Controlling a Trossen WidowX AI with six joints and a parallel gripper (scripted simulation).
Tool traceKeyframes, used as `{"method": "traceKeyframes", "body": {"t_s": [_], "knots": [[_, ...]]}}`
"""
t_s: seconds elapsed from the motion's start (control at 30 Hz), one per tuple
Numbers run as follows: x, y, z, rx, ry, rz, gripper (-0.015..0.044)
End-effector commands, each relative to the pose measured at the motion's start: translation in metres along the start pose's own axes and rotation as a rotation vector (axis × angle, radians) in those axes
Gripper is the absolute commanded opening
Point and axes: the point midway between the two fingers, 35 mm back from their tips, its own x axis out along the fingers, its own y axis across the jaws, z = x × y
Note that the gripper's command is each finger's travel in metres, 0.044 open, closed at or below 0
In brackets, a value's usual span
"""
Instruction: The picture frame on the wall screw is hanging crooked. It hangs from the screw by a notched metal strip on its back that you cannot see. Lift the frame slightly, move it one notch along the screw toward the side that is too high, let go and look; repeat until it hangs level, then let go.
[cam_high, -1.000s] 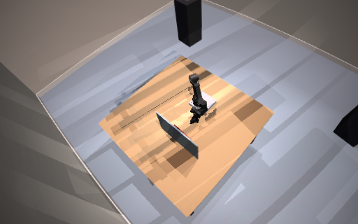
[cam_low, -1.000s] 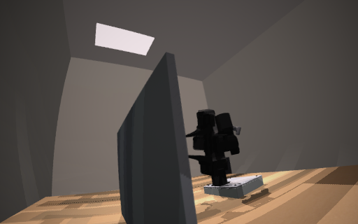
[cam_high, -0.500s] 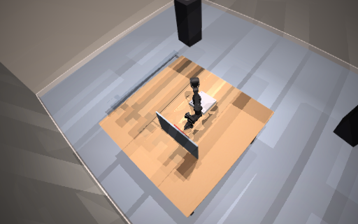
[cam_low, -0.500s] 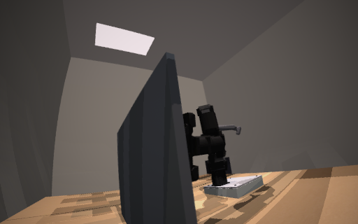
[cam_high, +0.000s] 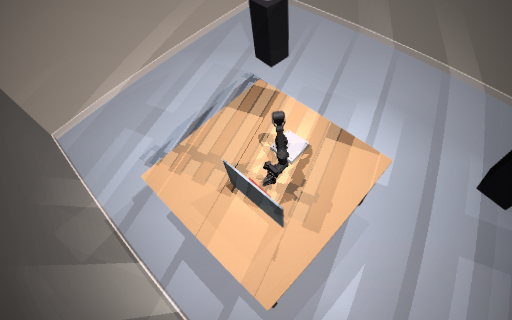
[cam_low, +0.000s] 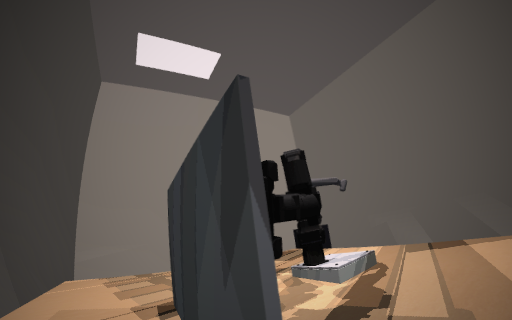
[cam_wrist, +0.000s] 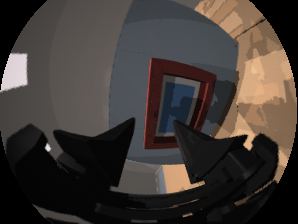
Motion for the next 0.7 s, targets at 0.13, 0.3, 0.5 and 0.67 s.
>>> {"method": "traceKeyframes", "body": {"t_s": [0.13, 0.3, 0.5, 0.67], "knots": [[0.010, 0.001, -0.001, 0.005, 0.001, 0.003, 0.0260], [0.018, 0.002, -0.001, 0.005, 0.001, 0.004, 0.0260], [0.027, 0.002, -0.001, 0.005, 0.001, 0.005, 0.0260], [0.036, 0.002, 0.000, 0.005, 0.001, 0.006, 0.0260]]}}
